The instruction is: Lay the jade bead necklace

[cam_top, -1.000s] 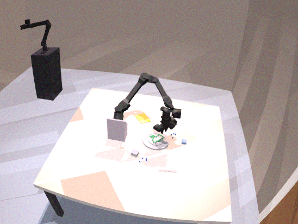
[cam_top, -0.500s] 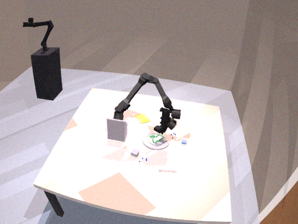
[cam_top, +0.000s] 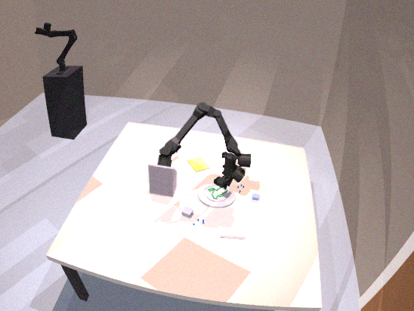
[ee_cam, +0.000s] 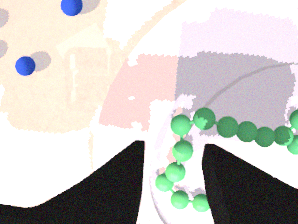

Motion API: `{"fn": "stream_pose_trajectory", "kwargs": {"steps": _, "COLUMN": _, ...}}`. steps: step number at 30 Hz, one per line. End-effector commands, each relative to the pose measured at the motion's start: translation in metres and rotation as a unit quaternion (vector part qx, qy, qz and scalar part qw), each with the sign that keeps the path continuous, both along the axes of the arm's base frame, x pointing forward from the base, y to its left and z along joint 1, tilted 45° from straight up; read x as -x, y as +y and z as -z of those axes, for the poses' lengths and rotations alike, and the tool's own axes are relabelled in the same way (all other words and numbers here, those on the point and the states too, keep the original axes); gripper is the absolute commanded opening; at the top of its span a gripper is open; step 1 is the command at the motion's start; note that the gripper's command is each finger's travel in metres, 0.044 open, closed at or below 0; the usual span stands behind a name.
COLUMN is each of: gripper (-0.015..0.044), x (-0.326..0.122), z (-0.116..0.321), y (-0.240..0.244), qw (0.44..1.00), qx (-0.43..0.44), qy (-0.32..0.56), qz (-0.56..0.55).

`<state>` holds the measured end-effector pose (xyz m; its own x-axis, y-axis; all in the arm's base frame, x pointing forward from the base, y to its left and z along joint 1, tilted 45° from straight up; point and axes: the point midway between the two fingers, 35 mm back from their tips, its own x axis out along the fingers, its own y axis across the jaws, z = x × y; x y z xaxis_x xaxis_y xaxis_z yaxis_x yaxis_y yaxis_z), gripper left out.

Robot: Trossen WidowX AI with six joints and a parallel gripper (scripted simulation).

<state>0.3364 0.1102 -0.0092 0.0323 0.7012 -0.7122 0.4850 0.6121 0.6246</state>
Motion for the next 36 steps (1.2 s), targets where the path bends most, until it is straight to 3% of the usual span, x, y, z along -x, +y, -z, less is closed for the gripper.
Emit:
{"fn": "stream_pose_trajectory", "kwargs": {"steps": 1, "gripper": 0.012, "x": 0.0053, "z": 0.0078, "y": 0.0046, "qw": 1.0, "qx": 0.0, "qy": 0.011, "qz": 0.001}}
{"fn": "stream_pose_trajectory", "kwargs": {"steps": 13, "gripper": 0.012, "x": 0.0064, "z": 0.0118, "y": 0.0082, "qw": 1.0, "qx": -0.001, "qy": 0.012, "qz": 0.001}}
{"fn": "stream_pose_trajectory", "kwargs": {"steps": 18, "gripper": 0.0, "x": 0.004, "z": 0.0101, "y": 0.008, "qw": 1.0, "qx": 0.0, "qy": 0.007, "qz": -0.001}}
{"fn": "stream_pose_trajectory", "kwargs": {"steps": 36, "gripper": 0.0, "x": 0.004, "z": 0.0101, "y": 0.008, "qw": 1.0, "qx": 0.0, "qy": 0.007, "qz": -0.001}}
